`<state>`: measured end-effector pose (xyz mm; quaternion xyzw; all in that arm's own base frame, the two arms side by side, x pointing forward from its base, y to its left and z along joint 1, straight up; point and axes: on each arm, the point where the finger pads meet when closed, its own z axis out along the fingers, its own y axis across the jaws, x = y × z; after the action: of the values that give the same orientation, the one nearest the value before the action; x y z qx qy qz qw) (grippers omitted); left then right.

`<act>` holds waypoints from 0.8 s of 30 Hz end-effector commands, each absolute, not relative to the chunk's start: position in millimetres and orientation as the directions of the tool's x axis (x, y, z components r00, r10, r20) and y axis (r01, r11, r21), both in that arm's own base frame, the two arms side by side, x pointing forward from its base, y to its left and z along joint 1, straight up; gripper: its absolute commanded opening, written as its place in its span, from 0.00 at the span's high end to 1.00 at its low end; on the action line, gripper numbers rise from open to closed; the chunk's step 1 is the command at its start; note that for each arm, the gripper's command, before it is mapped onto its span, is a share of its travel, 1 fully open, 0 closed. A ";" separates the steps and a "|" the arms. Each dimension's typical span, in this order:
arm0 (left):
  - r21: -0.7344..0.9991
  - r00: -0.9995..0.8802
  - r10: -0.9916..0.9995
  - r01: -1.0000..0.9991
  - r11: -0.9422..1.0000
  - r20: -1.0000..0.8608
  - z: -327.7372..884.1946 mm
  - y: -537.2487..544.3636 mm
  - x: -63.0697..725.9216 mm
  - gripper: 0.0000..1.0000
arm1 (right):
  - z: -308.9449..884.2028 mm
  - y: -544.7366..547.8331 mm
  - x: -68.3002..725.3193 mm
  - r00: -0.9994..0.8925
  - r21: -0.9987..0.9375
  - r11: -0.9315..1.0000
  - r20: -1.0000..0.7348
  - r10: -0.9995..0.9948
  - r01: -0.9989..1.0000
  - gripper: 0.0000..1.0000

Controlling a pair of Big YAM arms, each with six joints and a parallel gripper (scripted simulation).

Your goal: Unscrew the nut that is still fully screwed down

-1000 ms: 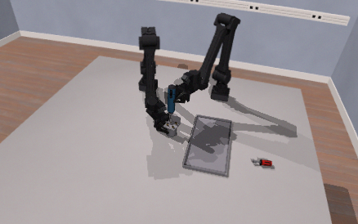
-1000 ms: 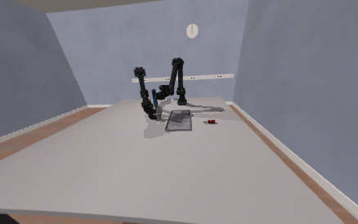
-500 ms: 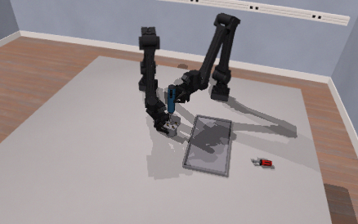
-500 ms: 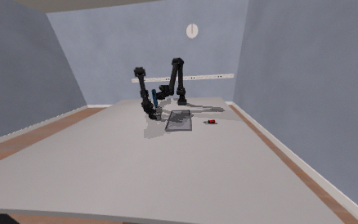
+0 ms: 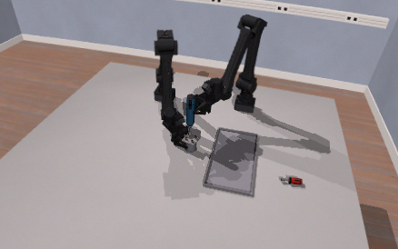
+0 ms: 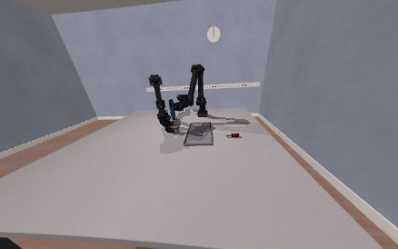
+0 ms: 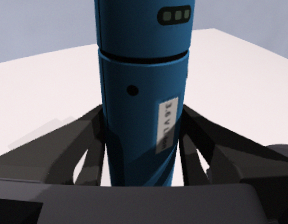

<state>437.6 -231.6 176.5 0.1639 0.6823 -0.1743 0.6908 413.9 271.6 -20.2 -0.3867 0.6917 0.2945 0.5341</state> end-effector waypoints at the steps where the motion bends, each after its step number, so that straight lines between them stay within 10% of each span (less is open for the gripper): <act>1: -0.018 0.049 -0.047 0.472 0.881 -0.998 192.1 -237.4 437.6 0.58 | -16.4 273.6 418.2 -0.121 -0.010 0.528 -0.969 -0.213 -0.849 0.41; 24: -0.018 0.049 -0.047 0.472 0.881 -0.998 191.3 -237.5 437.6 0.58 | -16.4 273.6 418.2 -0.121 -0.010 0.528 -0.969 -0.213 -0.849 0.41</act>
<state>437.5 -231.6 176.3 0.1637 0.6818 -0.1744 0.6913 413.9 271.6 -20.2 -0.3867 0.6917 0.2945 0.5341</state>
